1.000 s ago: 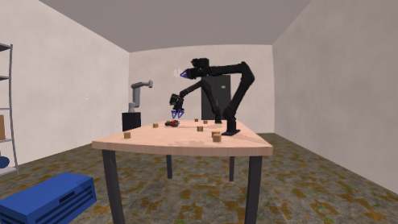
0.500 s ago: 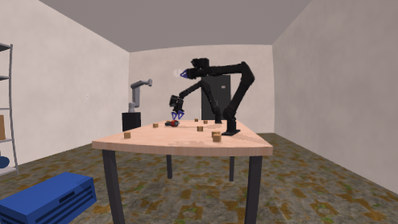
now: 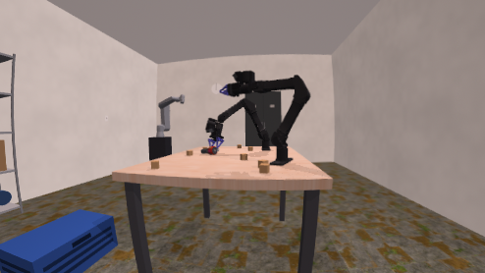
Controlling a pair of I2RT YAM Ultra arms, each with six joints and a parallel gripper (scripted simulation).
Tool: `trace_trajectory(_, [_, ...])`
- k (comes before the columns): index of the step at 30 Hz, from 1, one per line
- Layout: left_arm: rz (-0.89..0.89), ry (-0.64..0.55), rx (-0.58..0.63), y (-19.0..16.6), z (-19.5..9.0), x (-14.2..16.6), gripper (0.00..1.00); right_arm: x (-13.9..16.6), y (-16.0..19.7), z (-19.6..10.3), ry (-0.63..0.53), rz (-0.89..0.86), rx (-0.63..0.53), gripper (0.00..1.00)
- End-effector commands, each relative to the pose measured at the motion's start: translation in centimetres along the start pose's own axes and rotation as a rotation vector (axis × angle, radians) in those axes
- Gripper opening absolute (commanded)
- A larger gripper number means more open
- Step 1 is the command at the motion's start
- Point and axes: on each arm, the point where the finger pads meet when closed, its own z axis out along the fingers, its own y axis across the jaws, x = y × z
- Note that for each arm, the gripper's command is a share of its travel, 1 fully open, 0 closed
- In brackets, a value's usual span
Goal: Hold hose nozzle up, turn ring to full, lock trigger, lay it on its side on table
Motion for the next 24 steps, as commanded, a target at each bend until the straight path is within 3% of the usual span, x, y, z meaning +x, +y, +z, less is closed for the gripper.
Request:
trace_trajectory(1, [0.005,-0.032,0.000,0.2,0.0,-1.5,0.37,0.4,0.4,1.7,0.006,-0.003,-0.002,0.77])
trace_trajectory(6, [0.005,-0.032,0.000,0.2,0.0,-1.5,0.37,-1.3,-0.1,1.2,-0.038,-0.016,0.017,0.77])
trace_trajectory(11, [0.005,-0.032,0.000,0.2,0.0,-1.5,0.37,-0.4,0.2,2.7,-0.018,-0.009,0.008,0.77])
trace_trajectory(13, [0.005,-0.032,0.000,0.2,0.0,-1.5,0.37,-0.2,-0.1,1.2,-0.028,0.000,0.009,0.77])
trace_trajectory(14, [0.005,-0.032,0.000,0.2,0.0,-1.5,0.37,-1.9,-0.6,0.4,-0.067,-0.015,0.029,0.77])
trace_trajectory(16, [0.005,-0.032,0.000,0.2,0.0,-1.5,0.37,-1.9,-0.6,0.4,-0.067,-0.015,0.029,0.77])
trace_trajectory(17, [0.005,-0.032,0.000,0.2,0.0,-1.5,0.37,-1.6,-0.4,0.7,-0.053,-0.013,0.021,0.35])
trace_trajectory(24, [0.005,-0.032,0.000,0.2,0.0,-1.5,0.37,-2.7,-0.4,-0.1,-0.080,-0.030,0.033,0.35])
